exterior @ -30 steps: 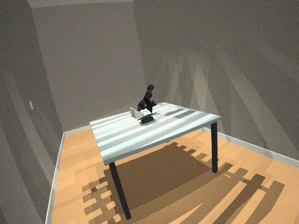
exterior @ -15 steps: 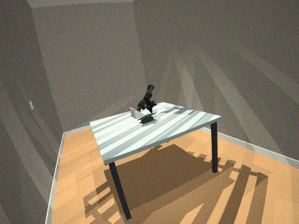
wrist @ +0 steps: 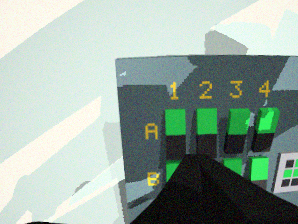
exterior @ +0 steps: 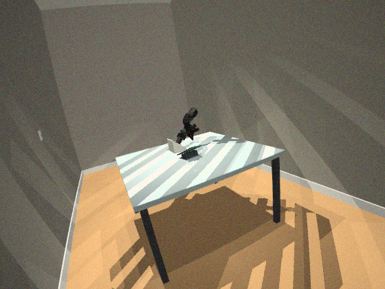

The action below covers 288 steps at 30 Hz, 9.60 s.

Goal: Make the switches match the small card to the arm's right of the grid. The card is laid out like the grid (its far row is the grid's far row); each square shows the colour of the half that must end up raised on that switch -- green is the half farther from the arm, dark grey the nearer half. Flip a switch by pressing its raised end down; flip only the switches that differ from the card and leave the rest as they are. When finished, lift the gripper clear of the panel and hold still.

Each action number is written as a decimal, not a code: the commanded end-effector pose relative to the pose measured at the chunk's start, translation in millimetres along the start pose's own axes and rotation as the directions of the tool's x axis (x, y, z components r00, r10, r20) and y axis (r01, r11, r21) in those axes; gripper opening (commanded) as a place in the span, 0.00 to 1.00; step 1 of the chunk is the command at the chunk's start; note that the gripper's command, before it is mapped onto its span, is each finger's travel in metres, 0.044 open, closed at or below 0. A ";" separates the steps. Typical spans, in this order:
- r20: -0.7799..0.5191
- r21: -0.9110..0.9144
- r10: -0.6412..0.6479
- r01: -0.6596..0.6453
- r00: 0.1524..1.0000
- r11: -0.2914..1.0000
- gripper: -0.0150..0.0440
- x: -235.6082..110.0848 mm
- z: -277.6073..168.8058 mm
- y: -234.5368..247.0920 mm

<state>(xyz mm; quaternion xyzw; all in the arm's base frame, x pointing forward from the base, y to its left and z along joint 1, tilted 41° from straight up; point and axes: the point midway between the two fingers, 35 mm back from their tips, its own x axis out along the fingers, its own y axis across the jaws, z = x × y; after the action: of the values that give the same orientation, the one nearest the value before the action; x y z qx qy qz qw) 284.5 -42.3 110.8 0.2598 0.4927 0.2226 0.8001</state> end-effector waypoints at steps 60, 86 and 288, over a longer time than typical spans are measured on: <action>0.026 -0.008 0.011 -0.011 1.000 1.000 0.25 54.7 -20.4 -16.5; 0.026 -0.008 0.011 -0.011 1.000 1.000 0.25 58.1 -20.4 -16.5; 0.024 -0.007 0.011 -0.011 1.000 1.000 0.25 57.4 -60.7 -17.1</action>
<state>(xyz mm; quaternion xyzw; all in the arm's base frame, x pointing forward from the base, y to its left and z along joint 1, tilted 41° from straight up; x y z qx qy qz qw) 254.8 -8.5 38.8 0.2626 0.4805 0.2263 0.8056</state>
